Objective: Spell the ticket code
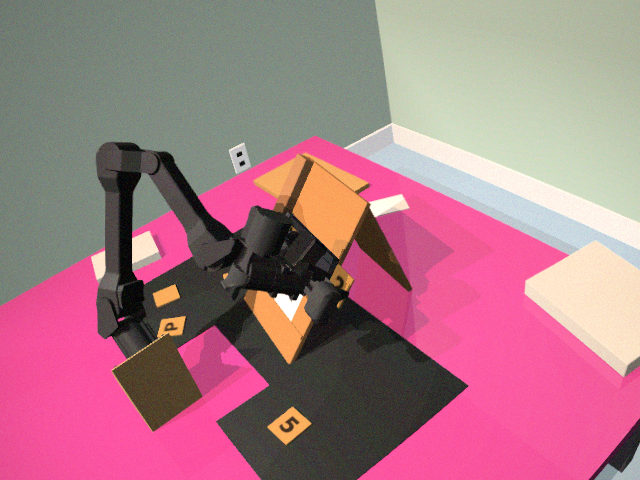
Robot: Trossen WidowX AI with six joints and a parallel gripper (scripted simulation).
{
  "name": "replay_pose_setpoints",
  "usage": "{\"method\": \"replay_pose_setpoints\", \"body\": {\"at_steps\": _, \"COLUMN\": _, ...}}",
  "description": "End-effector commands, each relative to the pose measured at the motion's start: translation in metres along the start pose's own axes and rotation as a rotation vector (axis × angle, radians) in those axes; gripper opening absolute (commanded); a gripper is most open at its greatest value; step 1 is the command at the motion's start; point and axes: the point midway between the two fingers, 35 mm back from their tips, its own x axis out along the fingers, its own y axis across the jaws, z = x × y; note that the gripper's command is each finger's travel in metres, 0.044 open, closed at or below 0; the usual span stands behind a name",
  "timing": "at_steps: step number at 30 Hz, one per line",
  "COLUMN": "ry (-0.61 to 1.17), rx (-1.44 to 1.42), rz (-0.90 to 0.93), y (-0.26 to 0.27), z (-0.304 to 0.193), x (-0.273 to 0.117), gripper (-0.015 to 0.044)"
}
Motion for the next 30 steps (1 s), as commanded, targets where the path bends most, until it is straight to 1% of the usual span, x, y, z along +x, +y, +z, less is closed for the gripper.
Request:
{"method": "replay_pose_setpoints", "body": {"at_steps": 1, "ry": -0.004, "rx": -0.001, "rz": -0.004, "y": 0.002, "z": 0.001, "x": -0.001, "gripper": 0.0000}}
{"method": "replay_pose_setpoints", "body": {"at_steps": 30, "ry": -0.004, "rx": 0.000, "rz": -0.004, "y": 0.017, "z": 0.001, "x": -0.001, "gripper": 0.0000}}
